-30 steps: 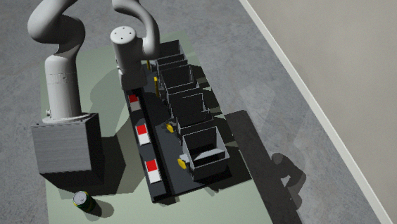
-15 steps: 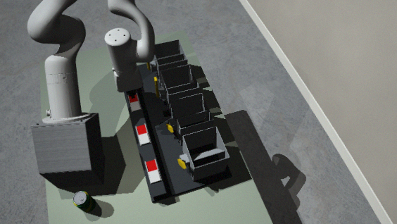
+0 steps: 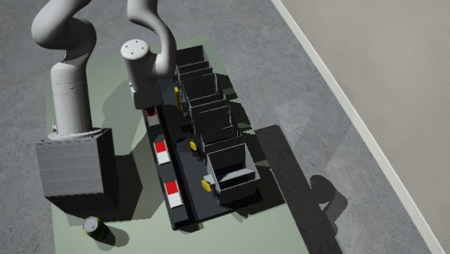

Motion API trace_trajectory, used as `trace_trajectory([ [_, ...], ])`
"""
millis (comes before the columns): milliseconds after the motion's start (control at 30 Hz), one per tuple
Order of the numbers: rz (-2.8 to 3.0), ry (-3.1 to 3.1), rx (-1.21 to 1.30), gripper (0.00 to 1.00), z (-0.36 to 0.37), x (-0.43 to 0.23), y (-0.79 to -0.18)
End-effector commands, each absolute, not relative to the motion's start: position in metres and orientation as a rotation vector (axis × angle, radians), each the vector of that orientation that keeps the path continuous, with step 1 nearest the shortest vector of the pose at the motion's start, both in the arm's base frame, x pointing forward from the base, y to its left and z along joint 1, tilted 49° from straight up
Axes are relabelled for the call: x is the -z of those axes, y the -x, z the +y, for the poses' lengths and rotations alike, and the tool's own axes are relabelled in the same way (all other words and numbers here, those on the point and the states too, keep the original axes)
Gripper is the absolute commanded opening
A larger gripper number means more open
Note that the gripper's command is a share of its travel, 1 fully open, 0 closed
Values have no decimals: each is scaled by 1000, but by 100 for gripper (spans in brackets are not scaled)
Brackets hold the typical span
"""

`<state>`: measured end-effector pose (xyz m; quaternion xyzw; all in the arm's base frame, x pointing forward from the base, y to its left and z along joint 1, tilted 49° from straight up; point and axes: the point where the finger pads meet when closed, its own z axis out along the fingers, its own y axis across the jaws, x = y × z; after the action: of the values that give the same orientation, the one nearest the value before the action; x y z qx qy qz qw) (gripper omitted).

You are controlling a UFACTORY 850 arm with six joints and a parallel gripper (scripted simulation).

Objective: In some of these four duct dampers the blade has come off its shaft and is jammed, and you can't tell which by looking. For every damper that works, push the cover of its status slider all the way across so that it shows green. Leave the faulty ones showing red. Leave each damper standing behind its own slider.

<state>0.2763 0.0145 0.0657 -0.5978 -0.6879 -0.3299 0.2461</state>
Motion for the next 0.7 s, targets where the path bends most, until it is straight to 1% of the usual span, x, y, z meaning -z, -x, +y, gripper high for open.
trace_trajectory([
  [0, -1878, 1632, 903, 0, 25, -56, -278],
  [667, -1878, 1632, 903, 0, 64, -21, -281],
])
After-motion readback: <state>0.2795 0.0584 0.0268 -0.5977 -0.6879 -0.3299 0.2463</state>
